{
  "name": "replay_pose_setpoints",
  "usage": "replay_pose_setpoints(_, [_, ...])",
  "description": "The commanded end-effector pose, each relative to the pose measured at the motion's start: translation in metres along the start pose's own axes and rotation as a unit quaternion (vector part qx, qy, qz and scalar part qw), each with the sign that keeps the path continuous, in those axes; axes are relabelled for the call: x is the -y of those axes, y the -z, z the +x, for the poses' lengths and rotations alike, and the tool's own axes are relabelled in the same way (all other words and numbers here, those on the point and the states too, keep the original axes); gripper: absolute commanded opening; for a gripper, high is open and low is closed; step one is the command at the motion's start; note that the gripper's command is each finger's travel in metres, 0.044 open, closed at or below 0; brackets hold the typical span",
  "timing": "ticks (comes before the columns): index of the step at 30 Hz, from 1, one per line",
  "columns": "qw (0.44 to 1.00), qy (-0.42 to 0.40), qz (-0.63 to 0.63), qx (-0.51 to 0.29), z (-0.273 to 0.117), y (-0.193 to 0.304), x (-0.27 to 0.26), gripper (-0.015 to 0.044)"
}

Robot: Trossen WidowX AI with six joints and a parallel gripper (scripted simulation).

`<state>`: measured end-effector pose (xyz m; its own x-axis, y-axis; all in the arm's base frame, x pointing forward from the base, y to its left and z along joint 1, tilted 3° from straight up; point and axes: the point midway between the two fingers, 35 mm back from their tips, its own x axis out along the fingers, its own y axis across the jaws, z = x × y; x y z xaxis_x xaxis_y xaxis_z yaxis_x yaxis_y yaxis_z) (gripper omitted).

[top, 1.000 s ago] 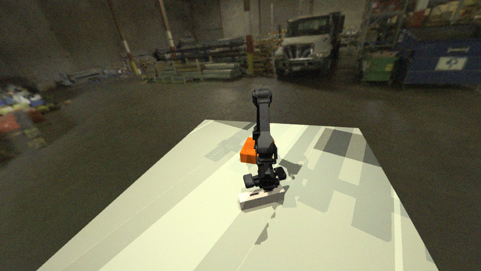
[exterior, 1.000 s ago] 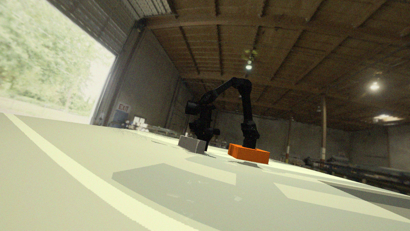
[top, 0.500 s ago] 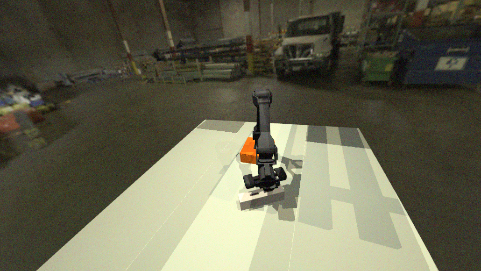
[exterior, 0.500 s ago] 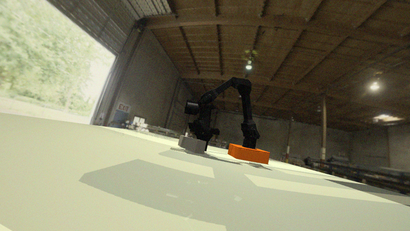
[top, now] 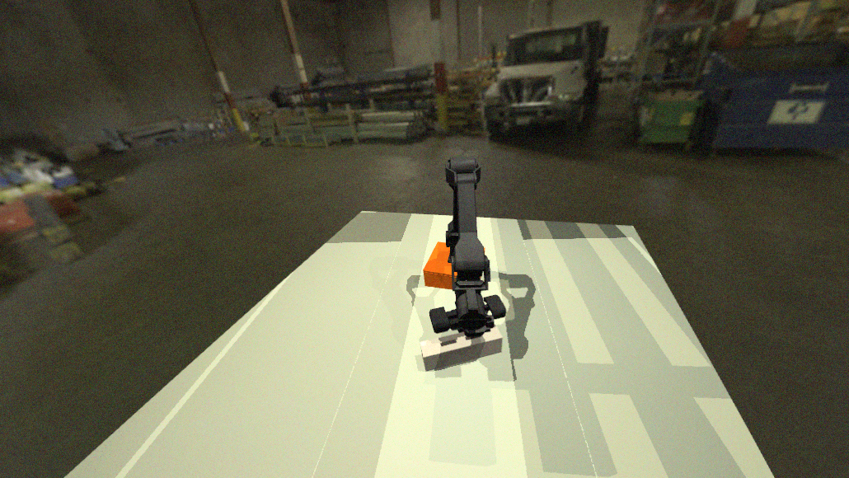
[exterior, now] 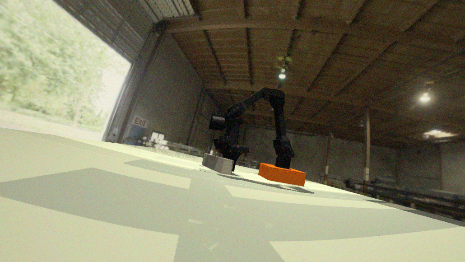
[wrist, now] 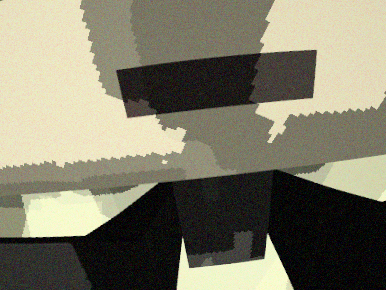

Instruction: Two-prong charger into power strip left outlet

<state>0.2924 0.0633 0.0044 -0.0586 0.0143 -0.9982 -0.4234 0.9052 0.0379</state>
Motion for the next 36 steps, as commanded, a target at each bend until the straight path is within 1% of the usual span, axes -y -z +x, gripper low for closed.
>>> replay_pose_setpoints(1, [1.0, 0.0, 0.0, 0.002, -0.0001, -0.0008, 0.0001, 0.0184])
replay_pose_setpoints(11, [1.0, 0.0, 0.0, 0.002, -0.0001, -0.0006, 0.0001, 0.044])
replay_pose_setpoints(36, [1.0, 0.001, -0.001, 0.012, 0.0007, 0.0056, 0.0002, 0.044])
